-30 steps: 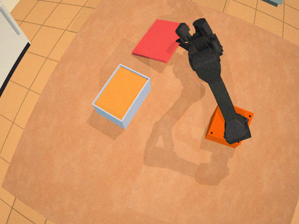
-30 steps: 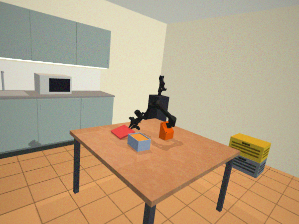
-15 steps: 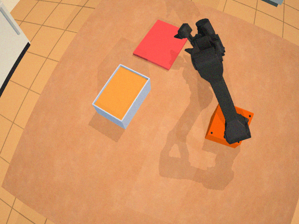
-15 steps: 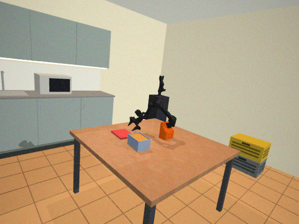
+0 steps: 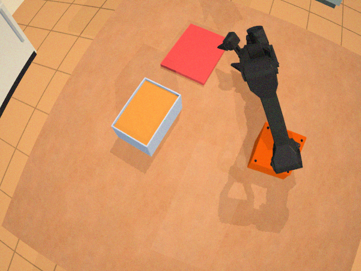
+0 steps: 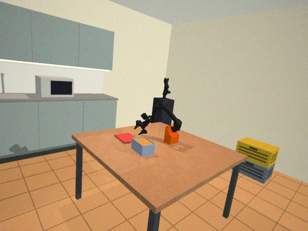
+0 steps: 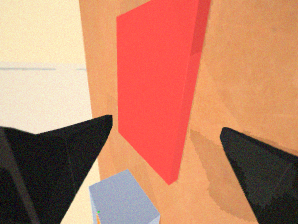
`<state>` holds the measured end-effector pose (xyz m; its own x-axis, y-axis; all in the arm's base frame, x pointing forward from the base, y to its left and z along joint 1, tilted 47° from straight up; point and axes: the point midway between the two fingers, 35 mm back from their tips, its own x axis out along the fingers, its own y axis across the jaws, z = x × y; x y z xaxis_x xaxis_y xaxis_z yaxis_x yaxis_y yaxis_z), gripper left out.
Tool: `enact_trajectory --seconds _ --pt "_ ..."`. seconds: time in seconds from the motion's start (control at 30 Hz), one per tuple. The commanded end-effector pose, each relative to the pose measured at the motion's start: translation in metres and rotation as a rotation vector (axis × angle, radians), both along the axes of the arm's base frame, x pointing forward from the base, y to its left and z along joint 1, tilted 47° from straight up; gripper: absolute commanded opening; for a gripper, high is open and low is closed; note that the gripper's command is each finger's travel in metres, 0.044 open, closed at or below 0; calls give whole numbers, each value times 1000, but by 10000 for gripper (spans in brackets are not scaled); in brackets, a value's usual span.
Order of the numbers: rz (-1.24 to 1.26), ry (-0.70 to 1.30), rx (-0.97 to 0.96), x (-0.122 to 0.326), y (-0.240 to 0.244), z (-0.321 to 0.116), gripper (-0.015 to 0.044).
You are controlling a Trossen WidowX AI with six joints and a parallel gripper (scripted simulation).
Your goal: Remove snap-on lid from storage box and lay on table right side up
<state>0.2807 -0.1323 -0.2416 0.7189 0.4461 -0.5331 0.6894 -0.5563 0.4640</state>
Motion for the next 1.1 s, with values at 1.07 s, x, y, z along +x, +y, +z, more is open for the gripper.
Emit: enact_trajectory --seconds 1.07 --pt "4 0 -2 -37 -29 30 440"
